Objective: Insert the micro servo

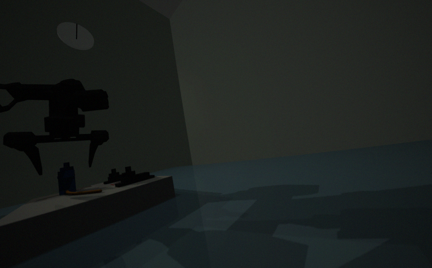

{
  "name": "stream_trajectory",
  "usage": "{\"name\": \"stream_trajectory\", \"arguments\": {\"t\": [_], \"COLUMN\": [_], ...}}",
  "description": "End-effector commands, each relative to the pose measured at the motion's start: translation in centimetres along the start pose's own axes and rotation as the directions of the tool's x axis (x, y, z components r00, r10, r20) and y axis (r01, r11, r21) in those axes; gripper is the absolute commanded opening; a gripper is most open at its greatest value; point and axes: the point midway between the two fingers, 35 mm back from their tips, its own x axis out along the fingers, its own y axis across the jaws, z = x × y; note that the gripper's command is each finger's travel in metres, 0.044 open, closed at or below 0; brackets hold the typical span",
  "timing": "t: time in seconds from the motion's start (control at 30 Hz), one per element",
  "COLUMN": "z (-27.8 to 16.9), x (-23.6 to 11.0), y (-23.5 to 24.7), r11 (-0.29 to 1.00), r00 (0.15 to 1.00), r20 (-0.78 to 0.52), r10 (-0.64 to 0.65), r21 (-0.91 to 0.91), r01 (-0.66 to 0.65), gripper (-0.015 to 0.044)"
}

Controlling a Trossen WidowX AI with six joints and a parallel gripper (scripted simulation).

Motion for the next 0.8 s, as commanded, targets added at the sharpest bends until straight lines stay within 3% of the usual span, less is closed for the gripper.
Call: {"name": "stream_trajectory", "arguments": {"t": [0.0, 0.1, 0.47, 0.7, 0.77], "z": [-0.05, -0.06, -0.06, -0.06, -0.05], "x": [0.69, 0.92, 0.92, 0.92, 0.69], "y": [-0.19, -0.2, -0.2, -0.2, -0.19], "r11": [1.0, 1.0, 1.0, 1.0, 1.0], "r00": [1.0, 1.0, 1.0, 1.0, 1.0], "r20": [-0.006, -0.007, -0.007, -0.007, -0.006], "r10": [-0.003, -0.003, -0.003, -0.003, -0.003], "r21": [0.007, 0.007, 0.007, 0.007, 0.007], "r01": [0.003, 0.003, 0.003, 0.003, 0.003], "gripper": [0.044, 0.044, 0.0151, 0.0105, 0.0052]}}
